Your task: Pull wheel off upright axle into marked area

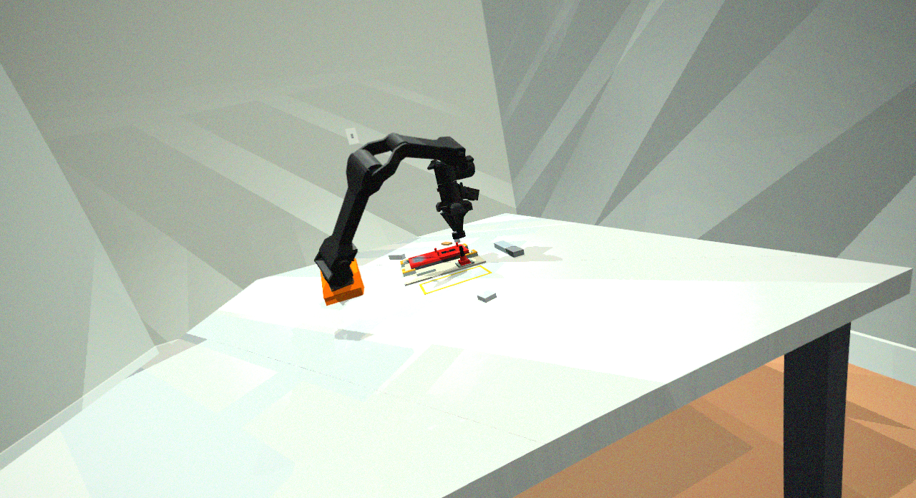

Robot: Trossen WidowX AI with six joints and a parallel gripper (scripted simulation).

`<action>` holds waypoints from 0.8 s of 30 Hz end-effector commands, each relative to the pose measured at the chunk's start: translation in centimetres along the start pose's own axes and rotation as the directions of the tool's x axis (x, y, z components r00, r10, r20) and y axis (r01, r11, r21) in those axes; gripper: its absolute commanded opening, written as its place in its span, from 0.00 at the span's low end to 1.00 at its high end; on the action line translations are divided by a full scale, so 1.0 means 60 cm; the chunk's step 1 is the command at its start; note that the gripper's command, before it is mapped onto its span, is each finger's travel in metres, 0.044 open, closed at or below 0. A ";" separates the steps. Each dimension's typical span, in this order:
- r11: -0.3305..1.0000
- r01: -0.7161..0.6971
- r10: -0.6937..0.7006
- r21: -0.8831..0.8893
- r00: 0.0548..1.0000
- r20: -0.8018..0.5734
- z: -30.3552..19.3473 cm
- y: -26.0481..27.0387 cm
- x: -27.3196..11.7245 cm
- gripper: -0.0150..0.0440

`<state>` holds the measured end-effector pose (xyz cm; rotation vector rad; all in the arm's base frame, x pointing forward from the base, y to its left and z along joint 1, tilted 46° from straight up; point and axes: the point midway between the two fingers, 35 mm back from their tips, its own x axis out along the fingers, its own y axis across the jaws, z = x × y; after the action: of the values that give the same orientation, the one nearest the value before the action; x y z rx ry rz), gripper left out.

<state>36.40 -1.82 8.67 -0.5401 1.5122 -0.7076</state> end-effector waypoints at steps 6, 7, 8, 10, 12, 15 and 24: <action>1.000 -0.001 0.001 0.000 1.000 0.001 -0.009 -0.019 -0.007 0.25; 1.000 -0.001 0.001 0.000 1.000 0.000 -0.012 -0.024 -0.008 0.25; 1.000 -0.001 0.001 0.000 1.000 0.000 -0.015 -0.030 -0.009 0.25; 1.000 -0.001 0.001 -0.001 1.000 -0.001 -0.021 -0.040 -0.010 0.25; 1.000 -0.002 0.002 -0.001 1.000 -0.001 -0.027 -0.050 -0.011 0.25; 1.000 -0.002 0.002 -0.001 1.000 -0.002 -0.037 -0.065 -0.013 0.25; 1.000 -0.002 0.002 -0.001 1.000 -0.005 -0.068 -0.108 -0.016 0.25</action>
<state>32.90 -4.41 12.90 -0.5342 1.5185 -0.7028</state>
